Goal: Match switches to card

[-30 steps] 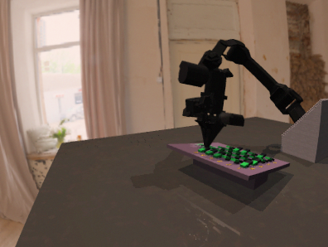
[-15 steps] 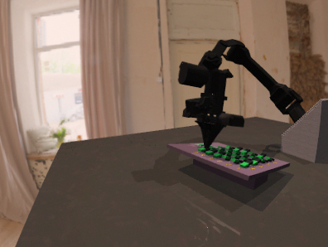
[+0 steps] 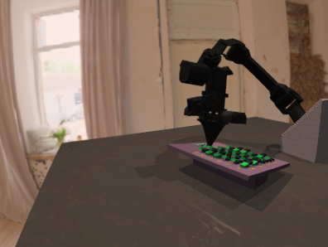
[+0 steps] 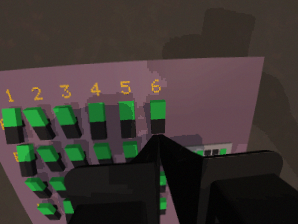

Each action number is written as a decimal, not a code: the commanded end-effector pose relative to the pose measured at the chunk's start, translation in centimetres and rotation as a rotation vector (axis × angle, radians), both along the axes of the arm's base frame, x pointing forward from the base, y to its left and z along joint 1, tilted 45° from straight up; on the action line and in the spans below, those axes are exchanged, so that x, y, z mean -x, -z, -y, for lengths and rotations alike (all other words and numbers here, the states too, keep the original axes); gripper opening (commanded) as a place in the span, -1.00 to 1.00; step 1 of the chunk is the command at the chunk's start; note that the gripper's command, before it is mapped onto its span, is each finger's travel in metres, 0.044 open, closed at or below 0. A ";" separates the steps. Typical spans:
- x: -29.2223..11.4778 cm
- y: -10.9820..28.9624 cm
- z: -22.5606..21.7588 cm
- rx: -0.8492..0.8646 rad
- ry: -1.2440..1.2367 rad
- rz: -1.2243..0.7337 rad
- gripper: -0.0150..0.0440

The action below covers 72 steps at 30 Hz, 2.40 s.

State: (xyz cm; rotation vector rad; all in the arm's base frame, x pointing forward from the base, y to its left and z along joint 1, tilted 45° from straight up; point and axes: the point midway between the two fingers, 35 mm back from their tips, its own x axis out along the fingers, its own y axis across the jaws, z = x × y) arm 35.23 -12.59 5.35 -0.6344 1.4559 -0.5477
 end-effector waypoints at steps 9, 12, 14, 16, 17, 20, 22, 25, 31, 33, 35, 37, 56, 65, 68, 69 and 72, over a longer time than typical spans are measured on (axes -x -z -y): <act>0.1 -3.5 -4.3 -0.001 -0.004 0.012 -0.49; 1.8 -2.0 -5.7 -0.001 -0.004 0.011 -0.49; 1.9 -1.9 -5.8 -0.001 -0.004 0.011 -0.49; 1.9 -1.7 -5.6 -0.001 -0.003 0.009 -0.49; 1.8 -1.1 -5.0 -0.001 0.001 0.005 -0.49; 1.6 0.6 -3.3 0.001 0.014 -0.007 -0.49; 1.6 0.6 -3.3 0.001 0.014 -0.007 -0.49; 1.6 0.7 -3.3 0.001 0.014 -0.007 -0.49; 1.5 1.4 -2.5 0.002 0.014 -0.007 -0.49; 1.5 1.5 -2.4 0.002 0.014 -0.007 -0.49; 1.5 1.8 -2.2 0.002 0.014 -0.007 -0.49; 1.5 2.0 -2.0 0.002 0.014 -0.007 -0.49; 1.5 2.3 -1.7 0.003 0.014 -0.007 -0.49; 1.5 2.3 -1.6 0.003 0.014 -0.007 -0.49; 1.5 2.4 -1.6 0.003 0.014 -0.007 -0.49; 1.5 2.4 -1.6 0.003 0.014 -0.007 -0.49; 1.5 2.4 -1.5 0.003 0.014 -0.007 -0.49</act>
